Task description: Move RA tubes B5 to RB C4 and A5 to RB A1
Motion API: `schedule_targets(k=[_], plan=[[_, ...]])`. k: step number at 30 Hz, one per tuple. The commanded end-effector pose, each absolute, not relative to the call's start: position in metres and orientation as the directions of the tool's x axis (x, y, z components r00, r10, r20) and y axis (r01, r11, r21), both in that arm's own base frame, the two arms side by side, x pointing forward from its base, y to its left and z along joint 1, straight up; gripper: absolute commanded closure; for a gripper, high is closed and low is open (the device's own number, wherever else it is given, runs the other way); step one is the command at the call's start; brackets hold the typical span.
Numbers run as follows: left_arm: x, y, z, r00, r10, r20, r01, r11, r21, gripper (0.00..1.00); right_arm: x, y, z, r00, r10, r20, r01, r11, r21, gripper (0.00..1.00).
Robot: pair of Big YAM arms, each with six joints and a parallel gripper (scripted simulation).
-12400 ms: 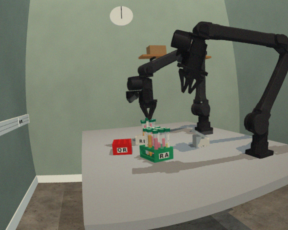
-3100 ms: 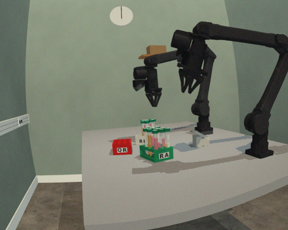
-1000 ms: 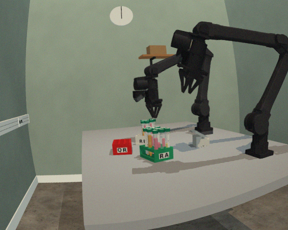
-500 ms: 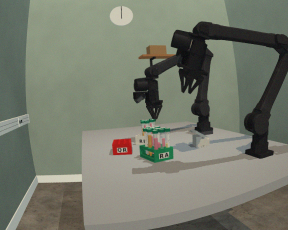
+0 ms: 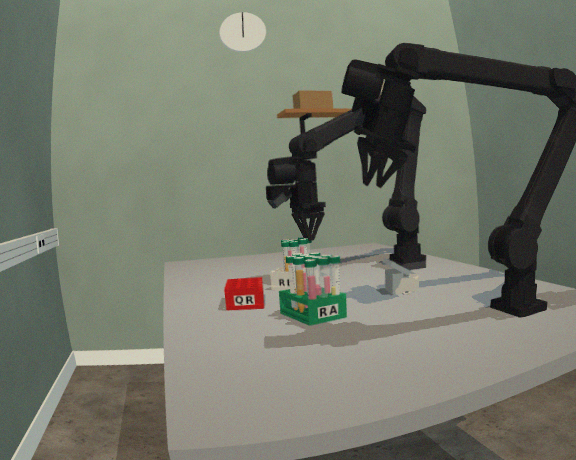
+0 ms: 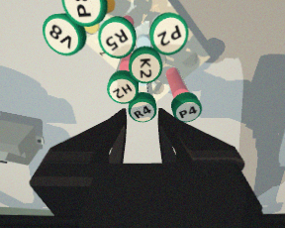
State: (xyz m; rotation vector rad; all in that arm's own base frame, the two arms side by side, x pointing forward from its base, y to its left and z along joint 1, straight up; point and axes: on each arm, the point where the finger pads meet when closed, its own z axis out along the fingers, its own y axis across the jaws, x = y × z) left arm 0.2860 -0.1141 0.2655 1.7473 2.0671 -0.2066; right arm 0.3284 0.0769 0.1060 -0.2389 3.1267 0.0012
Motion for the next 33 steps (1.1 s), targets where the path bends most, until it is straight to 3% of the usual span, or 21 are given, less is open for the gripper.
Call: schedule_targets(k=[1, 13, 14, 33], plan=[[0.293, -0.115, 0.281, -0.103, 0.902, -0.42, 0.961, 0.199, 0.19, 0.7, 0.331, 0.083, 0.1, -0.988, -0.157, -0.004, -0.157, 0.988, 0.0, 0.7], [0.293, -0.115, 0.281, -0.103, 0.902, -0.42, 0.961, 0.199, 0.19, 0.7, 0.339, 0.085, 0.105, -0.987, -0.158, -0.025, -0.158, 0.987, 0.002, 0.7], [0.293, -0.115, 0.281, -0.103, 0.902, -0.42, 0.961, 0.199, 0.19, 0.7, 0.339, 0.085, 0.105, -0.987, -0.158, -0.025, -0.158, 0.987, 0.002, 1.0], [0.293, -0.115, 0.281, -0.103, 0.902, -0.42, 0.961, 0.199, 0.19, 0.7, 0.338, 0.085, 0.105, -0.987, -0.158, -0.021, -0.158, 0.987, 0.002, 1.0]])
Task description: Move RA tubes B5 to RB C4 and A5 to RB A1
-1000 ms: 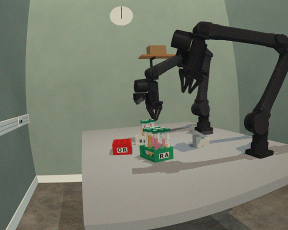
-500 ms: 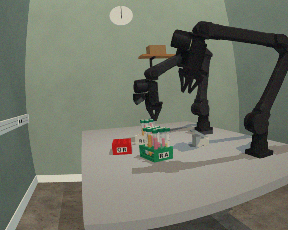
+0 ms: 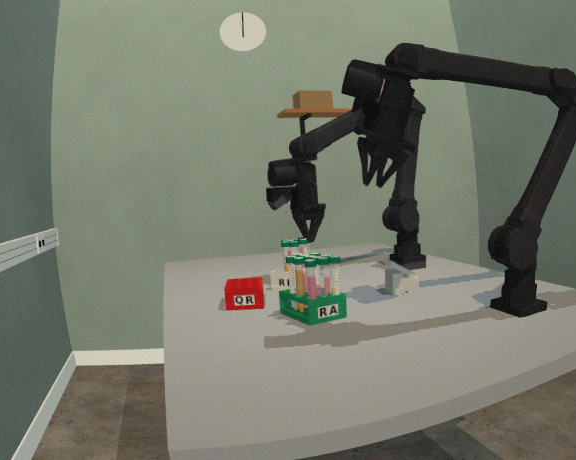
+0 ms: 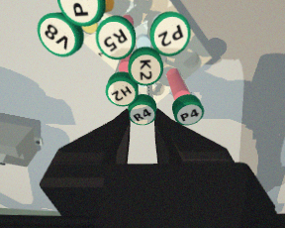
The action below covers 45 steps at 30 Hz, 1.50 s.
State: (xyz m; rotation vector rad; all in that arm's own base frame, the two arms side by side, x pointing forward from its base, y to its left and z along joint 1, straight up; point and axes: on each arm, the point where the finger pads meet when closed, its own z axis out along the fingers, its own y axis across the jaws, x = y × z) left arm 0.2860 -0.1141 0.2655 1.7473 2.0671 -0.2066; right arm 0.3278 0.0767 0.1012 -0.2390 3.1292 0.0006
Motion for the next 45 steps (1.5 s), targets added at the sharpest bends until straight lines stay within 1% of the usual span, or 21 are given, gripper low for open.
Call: schedule_targets(k=[1, 45], plan=[[0.293, -0.115, 0.281, -0.103, 0.902, -0.42, 0.961, 0.199, 0.19, 0.7, 0.338, 0.085, 0.105, -0.987, -0.158, -0.021, -0.158, 0.987, 0.002, 1.0], [0.293, -0.115, 0.281, -0.103, 0.902, -0.42, 0.961, 0.199, 0.19, 0.7, 0.347, 0.087, 0.141, -0.985, -0.158, -0.065, -0.158, 0.987, 0.006, 1.0]])
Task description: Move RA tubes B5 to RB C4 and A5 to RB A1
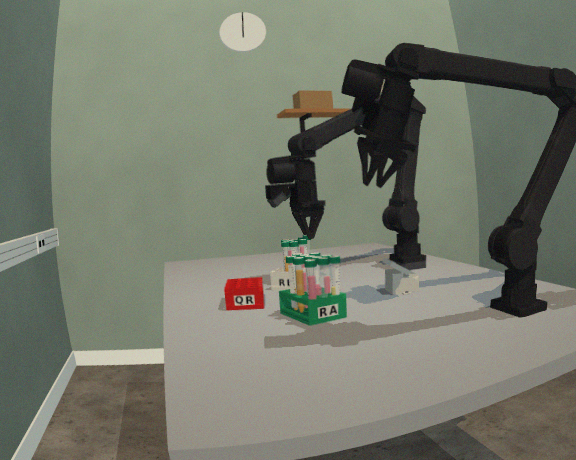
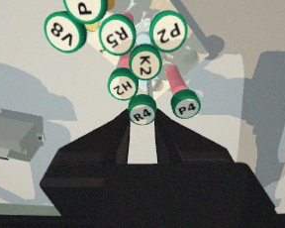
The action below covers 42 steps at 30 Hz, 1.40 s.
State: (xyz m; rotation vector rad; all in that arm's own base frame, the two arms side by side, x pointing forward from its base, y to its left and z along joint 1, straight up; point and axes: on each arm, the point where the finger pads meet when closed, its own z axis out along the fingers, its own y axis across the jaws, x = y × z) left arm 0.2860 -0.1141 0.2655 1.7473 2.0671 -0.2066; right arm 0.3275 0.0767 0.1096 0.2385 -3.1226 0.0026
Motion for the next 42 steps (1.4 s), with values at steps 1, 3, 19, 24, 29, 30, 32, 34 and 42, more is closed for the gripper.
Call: schedule_targets(k=[1, 3, 19, 24, 29, 30, 32, 34, 42], plan=[[0.293, -0.115, 0.281, -0.103, 0.902, -0.42, 0.961, 0.199, 0.19, 0.7, 0.347, 0.087, 0.142, -0.985, -0.157, -0.065, -0.158, 0.987, 0.006, 1.0], [0.293, -0.115, 0.281, -0.103, 0.902, -0.42, 0.961, 0.199, 0.19, 0.7, 0.347, 0.087, 0.145, -0.985, -0.157, -0.065, -0.158, 0.987, 0.006, 1.0], [0.293, -0.115, 0.281, -0.103, 0.902, -0.42, 0.961, 0.199, 0.19, 0.7, 0.345, 0.087, 0.161, -0.985, -0.157, -0.066, -0.158, 0.987, 0.006, 1.0], [0.293, -0.115, 0.281, -0.103, 0.902, -0.42, 0.961, 0.199, 0.19, 0.7, 0.346, 0.087, 0.167, -0.985, -0.157, -0.066, -0.158, 0.987, 0.006, 1.0], [0.293, -0.115, 0.281, -0.103, 0.902, -0.42, 0.961, 0.199, 0.19, 0.7, 0.345, 0.087, 0.17, -0.985, -0.157, -0.066, -0.158, 0.987, 0.006, 1.0], [0.293, -0.115, 0.281, -0.103, 0.902, -0.42, 0.961, 0.199, 0.19, 0.7, 0.345, 0.087, 0.171, -0.985, -0.157, -0.066, -0.158, 0.987, 0.006, 1.0], [0.293, -0.115, 0.281, -0.103, 0.902, -0.42, 0.961, 0.199, 0.19, 0.7, 0.344, 0.087, 0.173, -0.985, -0.157, -0.067, -0.158, 0.987, 0.006, 1.0], [0.293, -0.115, 0.281, -0.103, 0.902, -0.42, 0.961, 0.199, 0.19, 0.7, 0.344, 0.087, 0.175, -0.985, -0.157, -0.067, -0.158, 0.987, 0.006, 1.0], [0.293, -0.115, 0.281, -0.103, 0.902, -0.42, 0.961, 0.199, 0.19, 0.7, 0.345, 0.087, 0.183, -0.985, -0.157, -0.067, -0.158, 0.987, 0.006, 1.0]])
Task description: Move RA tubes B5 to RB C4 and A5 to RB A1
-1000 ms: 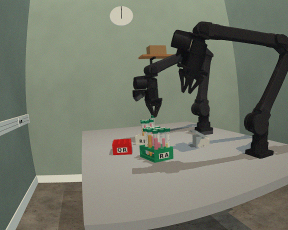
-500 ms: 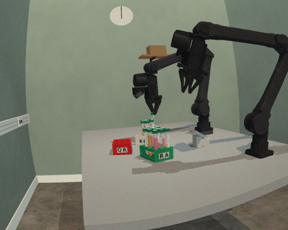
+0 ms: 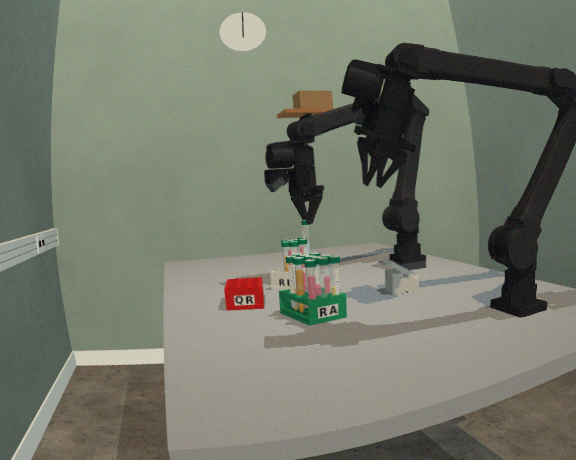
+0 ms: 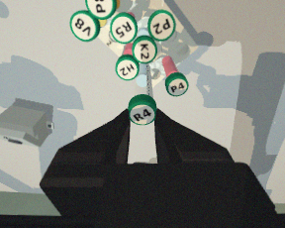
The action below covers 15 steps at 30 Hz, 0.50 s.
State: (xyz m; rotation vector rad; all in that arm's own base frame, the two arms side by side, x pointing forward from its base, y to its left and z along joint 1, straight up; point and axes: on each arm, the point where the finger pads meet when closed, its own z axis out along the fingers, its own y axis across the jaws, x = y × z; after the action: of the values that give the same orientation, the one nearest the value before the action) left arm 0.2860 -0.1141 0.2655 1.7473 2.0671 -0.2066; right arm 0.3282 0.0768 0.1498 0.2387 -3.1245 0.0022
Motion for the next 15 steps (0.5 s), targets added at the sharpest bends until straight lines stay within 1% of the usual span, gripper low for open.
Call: schedule_targets(k=[1, 15], plan=[[0.293, -0.115, 0.281, -0.103, 0.902, -0.42, 0.961, 0.199, 0.19, 0.7, 0.345, 0.087, 0.183, -0.985, -0.157, -0.067, -0.158, 0.987, 0.006, 1.0], [0.293, -0.115, 0.281, -0.103, 0.902, -0.42, 0.961, 0.199, 0.19, 0.7, 0.344, 0.087, 0.197, -0.985, -0.157, -0.067, -0.158, 0.987, 0.006, 1.0]])
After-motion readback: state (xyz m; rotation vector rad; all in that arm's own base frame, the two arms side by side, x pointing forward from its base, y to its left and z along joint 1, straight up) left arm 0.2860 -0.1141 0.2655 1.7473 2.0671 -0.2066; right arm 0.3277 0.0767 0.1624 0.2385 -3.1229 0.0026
